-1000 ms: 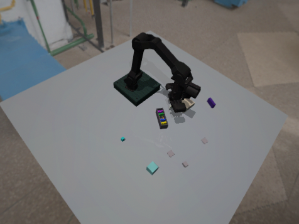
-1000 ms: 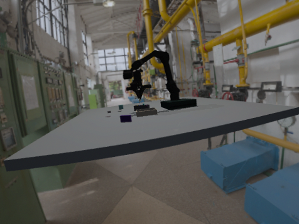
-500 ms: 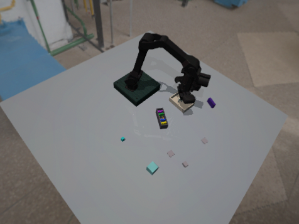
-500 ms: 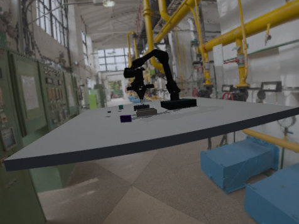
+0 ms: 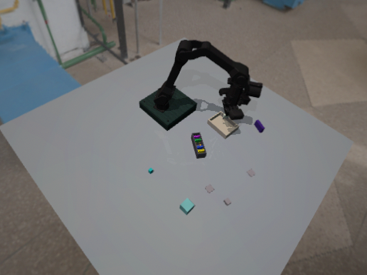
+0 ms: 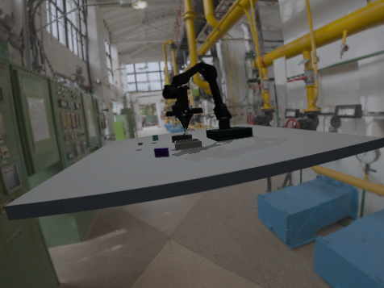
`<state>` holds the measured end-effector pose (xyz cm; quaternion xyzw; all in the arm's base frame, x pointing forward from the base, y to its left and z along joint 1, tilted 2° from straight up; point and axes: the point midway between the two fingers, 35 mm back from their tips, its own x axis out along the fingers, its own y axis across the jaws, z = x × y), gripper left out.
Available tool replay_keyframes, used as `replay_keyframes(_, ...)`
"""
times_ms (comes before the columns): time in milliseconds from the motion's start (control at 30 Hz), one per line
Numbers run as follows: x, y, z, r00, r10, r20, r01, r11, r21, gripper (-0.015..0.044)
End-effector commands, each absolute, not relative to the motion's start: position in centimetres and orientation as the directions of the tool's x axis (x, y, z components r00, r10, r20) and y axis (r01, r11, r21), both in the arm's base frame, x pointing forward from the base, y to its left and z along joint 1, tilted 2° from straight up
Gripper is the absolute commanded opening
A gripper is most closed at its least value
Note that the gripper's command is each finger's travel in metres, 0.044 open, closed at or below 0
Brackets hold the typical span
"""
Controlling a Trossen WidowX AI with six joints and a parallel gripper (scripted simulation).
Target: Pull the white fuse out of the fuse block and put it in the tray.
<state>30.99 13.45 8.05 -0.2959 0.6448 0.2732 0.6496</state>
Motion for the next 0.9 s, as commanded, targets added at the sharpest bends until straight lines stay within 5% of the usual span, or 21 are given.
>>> replay_keyframes(0,31.0,13.6,7.5,0.017,-0.023,-1.000,-0.732,0.681,-0.028,0.0000)
replay_keyframes(733,31.0,13.5,4.2,0.017,-0.023,-1.000,-0.732,0.681,-0.028,0.0000)
replay_keyframes(867,31.1,13.5,4.6,0.020,-0.026,-0.999,-0.735,0.677,-0.032,0.0105)
